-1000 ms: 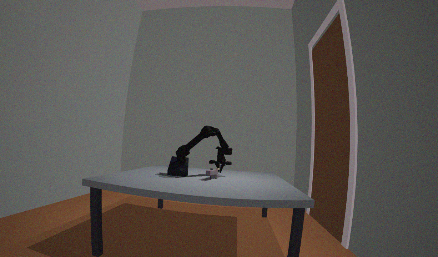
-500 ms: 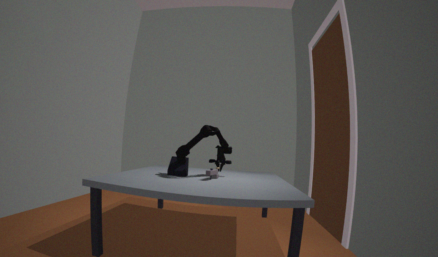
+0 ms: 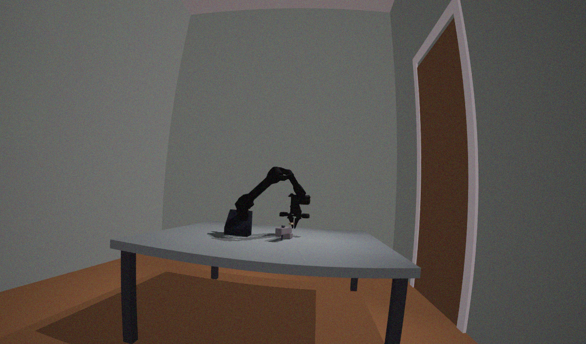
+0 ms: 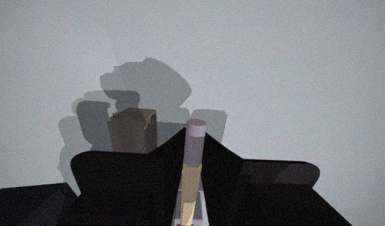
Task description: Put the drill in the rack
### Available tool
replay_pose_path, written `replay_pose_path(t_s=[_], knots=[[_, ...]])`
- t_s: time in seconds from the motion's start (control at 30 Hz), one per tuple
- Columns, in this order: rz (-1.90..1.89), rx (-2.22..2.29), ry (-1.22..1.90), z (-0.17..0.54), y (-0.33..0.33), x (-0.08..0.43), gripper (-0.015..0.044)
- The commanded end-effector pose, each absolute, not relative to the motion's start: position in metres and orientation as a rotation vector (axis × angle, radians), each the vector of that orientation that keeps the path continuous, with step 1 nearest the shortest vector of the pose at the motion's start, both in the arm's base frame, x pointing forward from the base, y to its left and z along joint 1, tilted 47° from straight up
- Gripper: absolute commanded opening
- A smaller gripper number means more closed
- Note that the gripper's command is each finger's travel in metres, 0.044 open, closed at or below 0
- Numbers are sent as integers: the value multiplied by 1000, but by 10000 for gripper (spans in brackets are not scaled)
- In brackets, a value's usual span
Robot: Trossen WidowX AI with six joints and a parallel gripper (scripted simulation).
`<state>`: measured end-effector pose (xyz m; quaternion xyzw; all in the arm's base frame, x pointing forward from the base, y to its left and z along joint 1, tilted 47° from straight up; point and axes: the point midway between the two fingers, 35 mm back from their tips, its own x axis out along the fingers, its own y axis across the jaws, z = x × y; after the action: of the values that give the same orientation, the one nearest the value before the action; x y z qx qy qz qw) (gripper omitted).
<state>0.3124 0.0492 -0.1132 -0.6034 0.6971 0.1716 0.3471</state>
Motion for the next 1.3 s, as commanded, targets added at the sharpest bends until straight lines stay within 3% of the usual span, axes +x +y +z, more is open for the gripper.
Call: replay_pose_path(t_s=[0.0,1.27], knots=[[443,-1557,1804,-112,52,314,0],[446,-1556,1804,-120,76,287,0]])
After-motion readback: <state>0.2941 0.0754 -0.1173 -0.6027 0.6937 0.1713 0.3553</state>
